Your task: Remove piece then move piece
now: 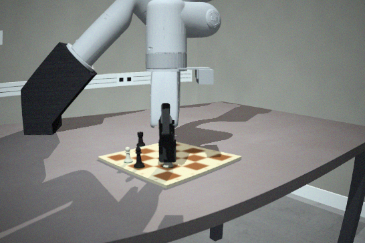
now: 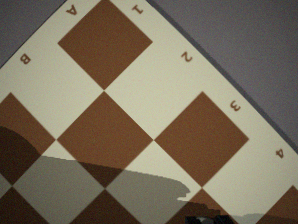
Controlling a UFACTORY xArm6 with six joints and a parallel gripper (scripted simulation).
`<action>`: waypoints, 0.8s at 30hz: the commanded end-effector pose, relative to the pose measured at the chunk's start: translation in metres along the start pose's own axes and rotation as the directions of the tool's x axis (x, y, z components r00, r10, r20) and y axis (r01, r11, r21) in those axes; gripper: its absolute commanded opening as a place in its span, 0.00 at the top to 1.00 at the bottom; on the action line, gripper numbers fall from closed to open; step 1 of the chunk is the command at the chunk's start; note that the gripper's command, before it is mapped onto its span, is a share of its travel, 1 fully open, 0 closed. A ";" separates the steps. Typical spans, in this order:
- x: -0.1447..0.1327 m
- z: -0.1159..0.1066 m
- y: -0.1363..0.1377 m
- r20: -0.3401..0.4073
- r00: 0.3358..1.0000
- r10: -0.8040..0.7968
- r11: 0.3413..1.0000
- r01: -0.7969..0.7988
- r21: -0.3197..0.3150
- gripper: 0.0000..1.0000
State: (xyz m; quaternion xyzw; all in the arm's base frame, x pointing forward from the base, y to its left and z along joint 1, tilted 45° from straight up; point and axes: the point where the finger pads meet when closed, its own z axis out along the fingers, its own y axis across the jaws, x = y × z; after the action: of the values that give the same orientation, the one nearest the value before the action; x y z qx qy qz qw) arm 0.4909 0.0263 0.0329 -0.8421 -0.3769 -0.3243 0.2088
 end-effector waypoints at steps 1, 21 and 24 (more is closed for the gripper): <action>0.001 -0.001 0.001 -0.001 1.000 -0.001 1.000 0.001 -0.002 1.00; 0.001 -0.001 0.001 -0.001 1.000 -0.001 1.000 0.001 -0.002 0.69; 0.001 -0.001 0.001 -0.001 1.000 -0.001 1.000 0.001 -0.002 0.61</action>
State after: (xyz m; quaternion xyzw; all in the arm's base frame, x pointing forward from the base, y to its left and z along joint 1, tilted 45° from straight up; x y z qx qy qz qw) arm 0.4909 0.0263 0.0329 -0.8421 -0.3769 -0.3243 0.2088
